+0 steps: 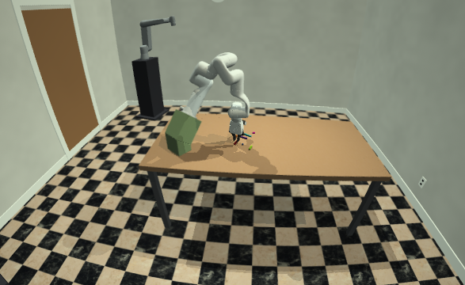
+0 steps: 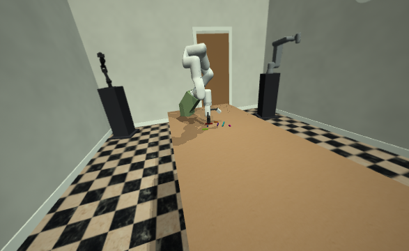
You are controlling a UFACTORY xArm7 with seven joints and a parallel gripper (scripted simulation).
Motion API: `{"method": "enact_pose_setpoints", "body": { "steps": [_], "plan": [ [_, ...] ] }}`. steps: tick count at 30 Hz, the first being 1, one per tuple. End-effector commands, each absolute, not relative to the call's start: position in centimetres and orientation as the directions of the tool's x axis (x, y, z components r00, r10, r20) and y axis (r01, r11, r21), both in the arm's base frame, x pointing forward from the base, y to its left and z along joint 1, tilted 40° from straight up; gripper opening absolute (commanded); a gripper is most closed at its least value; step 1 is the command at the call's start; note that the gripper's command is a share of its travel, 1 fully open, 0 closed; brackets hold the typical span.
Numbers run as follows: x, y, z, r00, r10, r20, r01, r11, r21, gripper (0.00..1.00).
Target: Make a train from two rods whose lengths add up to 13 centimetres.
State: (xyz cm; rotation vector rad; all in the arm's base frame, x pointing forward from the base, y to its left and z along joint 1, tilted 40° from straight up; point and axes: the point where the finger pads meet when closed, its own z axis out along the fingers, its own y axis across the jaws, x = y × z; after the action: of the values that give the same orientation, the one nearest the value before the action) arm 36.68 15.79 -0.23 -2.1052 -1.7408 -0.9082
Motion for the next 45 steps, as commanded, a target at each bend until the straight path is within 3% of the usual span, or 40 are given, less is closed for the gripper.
{"method": "enact_pose_setpoints", "body": {
  "steps": [1, 45],
  "plan": [
    [36.7, 15.8, -0.3, 0.086, 0.787, 0.610, 0.951, -0.248, 0.186, 0.24],
    [37.1, 16.5, -1.3, 0.086, 0.787, 0.610, 0.951, -0.248, 0.186, 0.24]
  ]
}}
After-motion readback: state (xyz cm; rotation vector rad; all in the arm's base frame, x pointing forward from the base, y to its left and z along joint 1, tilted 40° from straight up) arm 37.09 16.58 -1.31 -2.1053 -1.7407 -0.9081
